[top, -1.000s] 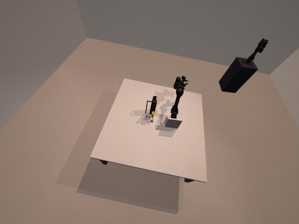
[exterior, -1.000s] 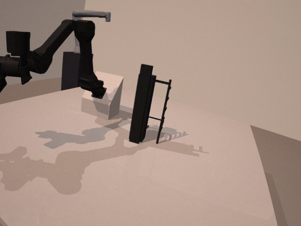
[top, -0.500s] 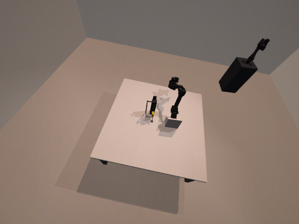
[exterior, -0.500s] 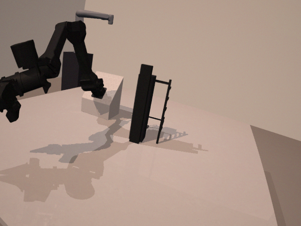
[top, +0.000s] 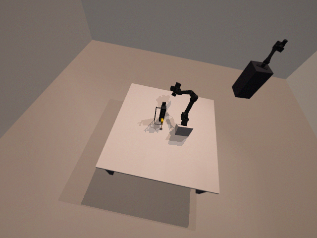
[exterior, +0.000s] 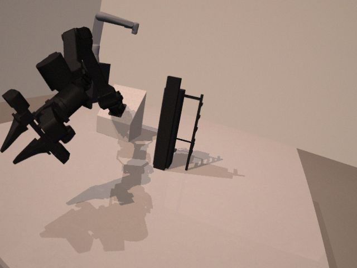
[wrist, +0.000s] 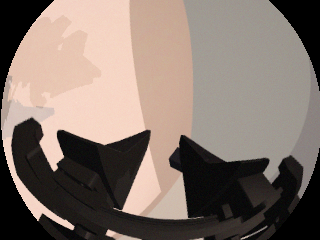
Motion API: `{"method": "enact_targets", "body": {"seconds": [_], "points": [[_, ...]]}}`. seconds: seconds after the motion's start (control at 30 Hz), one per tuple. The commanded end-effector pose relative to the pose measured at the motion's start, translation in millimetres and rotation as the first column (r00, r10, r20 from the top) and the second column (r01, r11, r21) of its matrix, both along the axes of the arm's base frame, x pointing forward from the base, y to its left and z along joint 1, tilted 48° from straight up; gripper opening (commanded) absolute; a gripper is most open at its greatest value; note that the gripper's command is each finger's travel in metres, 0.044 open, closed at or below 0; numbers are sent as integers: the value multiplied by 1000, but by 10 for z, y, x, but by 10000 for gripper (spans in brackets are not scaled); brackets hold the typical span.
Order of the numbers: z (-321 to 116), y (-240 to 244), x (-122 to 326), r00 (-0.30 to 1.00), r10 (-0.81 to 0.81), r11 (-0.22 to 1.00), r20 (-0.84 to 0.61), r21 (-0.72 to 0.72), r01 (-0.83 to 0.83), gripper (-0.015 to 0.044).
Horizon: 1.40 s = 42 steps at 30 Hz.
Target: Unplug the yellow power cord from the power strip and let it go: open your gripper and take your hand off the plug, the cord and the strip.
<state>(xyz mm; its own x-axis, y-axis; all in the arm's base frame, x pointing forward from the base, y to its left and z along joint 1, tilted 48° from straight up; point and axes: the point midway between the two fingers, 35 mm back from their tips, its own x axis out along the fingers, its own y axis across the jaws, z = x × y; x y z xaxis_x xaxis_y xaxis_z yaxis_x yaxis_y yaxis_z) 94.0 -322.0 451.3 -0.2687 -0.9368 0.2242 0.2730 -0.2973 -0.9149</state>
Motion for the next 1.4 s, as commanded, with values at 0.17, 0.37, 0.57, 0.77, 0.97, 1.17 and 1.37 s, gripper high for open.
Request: {"method": "enact_targets", "body": {"seconds": [0.17, 0.37, 0.57, 0.77, 0.97, 1.17, 1.37], "points": [[-245, 191, 963, 945, 325, 943, 39, 64, -327, 160], [-426, 457, 1528, 862, 502, 854, 70, 114, -507, 160], [-631, 818, 2034, 754, 649, 734, 102, 172, -656, 160], [-849, 1274, 2468, 626, 767, 588, 141, 234, -774, 160], [-1084, 1808, 2813, 488, 853, 424, 183, 300, -855, 160], [-1351, 2403, 3056, 350, 909, 251, 224, 376, -892, 160], [-1624, 3037, 3178, 219, 939, 79, 266, 451, -889, 160]]}}
